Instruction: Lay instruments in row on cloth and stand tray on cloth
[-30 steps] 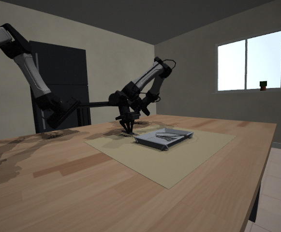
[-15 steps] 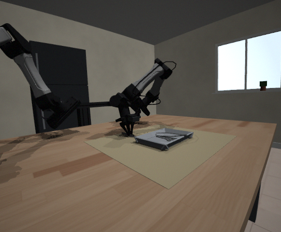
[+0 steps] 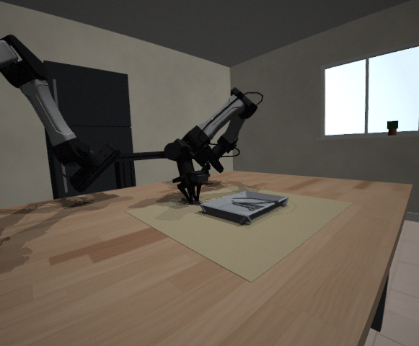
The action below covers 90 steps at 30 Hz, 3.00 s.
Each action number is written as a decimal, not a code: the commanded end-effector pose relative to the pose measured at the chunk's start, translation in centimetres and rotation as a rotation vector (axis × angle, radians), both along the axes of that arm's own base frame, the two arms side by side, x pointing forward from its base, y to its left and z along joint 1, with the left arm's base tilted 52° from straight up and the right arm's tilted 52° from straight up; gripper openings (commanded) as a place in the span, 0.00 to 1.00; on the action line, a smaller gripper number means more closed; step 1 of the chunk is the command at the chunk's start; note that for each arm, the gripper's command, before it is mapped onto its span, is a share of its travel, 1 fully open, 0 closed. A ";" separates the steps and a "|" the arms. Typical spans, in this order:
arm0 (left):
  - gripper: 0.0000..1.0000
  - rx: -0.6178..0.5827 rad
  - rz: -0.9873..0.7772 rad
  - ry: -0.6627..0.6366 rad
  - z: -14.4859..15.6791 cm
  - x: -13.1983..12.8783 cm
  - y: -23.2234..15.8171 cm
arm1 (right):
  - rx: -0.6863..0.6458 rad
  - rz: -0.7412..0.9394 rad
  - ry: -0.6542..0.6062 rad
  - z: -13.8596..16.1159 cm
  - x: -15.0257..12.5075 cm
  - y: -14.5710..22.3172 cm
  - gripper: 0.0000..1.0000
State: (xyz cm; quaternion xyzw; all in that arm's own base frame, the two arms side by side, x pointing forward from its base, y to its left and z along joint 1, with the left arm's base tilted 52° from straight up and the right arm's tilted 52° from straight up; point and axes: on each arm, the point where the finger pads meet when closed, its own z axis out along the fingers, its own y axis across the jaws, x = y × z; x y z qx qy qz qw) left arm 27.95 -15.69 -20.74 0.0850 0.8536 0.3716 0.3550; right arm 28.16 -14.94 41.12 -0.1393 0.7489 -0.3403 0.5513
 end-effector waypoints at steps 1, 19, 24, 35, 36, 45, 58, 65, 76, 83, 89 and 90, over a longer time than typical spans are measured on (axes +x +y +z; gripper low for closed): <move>0.26 -0.049 -0.033 -0.043 1.0 0.8 -2.6 | -0.011 0.006 -0.013 0.5 -0.1 0.3 0.33; 0.26 -0.033 -0.044 -0.033 1.6 -0.2 -3.2 | -0.011 0.006 -0.013 0.5 -0.1 0.3 0.33; 0.26 -0.039 -0.048 -0.036 1.6 -0.1 -3.4 | -0.011 0.006 -0.013 0.5 -0.1 0.3 0.33; 0.26 -0.012 -0.016 -0.007 4.1 -2.8 -5.2 | -0.011 0.006 -0.013 0.5 -0.1 0.3 0.33; 0.26 -0.010 -0.015 -0.006 4.3 -3.0 -5.4 | -0.011 0.006 -0.013 0.5 -0.1 0.3 0.33; 0.26 -0.016 0.003 -0.024 4.6 -2.1 -4.4 | -0.011 0.006 -0.013 0.5 -0.1 0.3 0.33; 0.33 -0.096 0.057 0.019 5.4 -0.5 -4.8 | -0.011 0.006 -0.013 0.5 -0.1 0.3 0.33; 0.33 -0.204 0.094 0.092 7.2 1.6 -5.4 | -0.011 0.006 -0.013 0.5 -0.1 0.3 0.33; 0.33 -0.425 0.138 0.118 13.0 6.9 -5.2 | -0.011 0.006 -0.013 0.5 -0.1 0.3 0.33; 0.33 -0.512 0.114 0.114 15.8 8.6 -5.4 | -0.011 0.006 -0.013 0.5 -0.1 0.3 0.33; 0.26 -0.617 0.116 0.073 19.9 11.7 -3.8 | -0.011 0.006 -0.013 0.5 -0.1 0.3 0.33; 0.26 -0.629 0.113 0.069 20.5 12.0 -3.5 | -0.011 0.006 -0.013 0.5 -0.1 0.3 0.33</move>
